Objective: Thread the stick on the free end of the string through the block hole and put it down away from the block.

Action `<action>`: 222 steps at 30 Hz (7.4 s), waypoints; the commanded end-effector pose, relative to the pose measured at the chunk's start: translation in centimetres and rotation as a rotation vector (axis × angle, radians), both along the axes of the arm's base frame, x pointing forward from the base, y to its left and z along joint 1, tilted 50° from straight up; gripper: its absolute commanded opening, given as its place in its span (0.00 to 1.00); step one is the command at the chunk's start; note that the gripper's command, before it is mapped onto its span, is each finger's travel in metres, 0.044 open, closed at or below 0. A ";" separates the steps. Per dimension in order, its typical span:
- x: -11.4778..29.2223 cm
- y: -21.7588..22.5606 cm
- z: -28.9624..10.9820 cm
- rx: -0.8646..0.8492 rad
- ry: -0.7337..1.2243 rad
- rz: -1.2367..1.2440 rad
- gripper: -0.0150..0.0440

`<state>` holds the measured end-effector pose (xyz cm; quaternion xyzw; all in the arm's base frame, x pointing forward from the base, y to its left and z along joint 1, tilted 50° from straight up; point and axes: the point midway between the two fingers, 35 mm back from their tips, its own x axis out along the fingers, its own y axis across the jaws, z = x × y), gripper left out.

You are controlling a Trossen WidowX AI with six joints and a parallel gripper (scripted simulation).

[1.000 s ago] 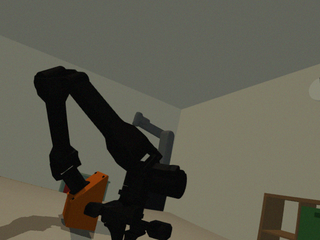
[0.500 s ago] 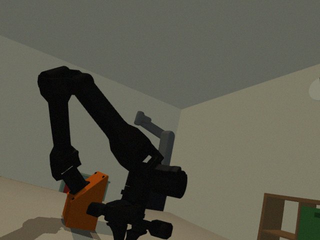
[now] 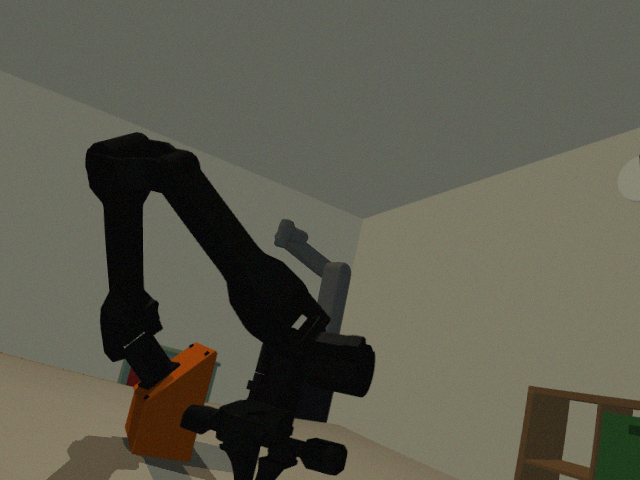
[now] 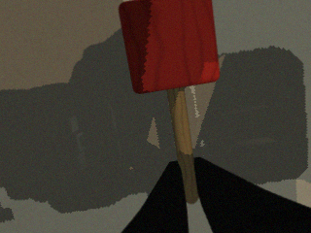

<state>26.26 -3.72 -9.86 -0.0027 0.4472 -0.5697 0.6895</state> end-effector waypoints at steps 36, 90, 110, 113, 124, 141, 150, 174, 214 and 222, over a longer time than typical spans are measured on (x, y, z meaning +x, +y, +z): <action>-3.1 3.0 -2.9 0.010 -0.002 -0.001 0.25; -4.5 3.6 -4.8 -0.003 0.011 -0.009 0.25; -4.5 3.6 -4.8 -0.003 0.011 -0.009 0.25; -4.5 3.6 -4.8 -0.003 0.011 -0.009 0.25; -4.5 3.6 -4.8 -0.003 0.011 -0.009 0.25; -4.5 3.6 -4.8 -0.003 0.011 -0.009 0.25; -4.5 3.6 -4.8 -0.003 0.011 -0.009 0.25; -4.5 3.6 -4.5 -0.011 0.015 0.002 0.30; -2.7 11.7 2.0 0.003 -0.006 0.029 1.00; -2.7 11.7 2.0 0.003 -0.006 0.029 1.00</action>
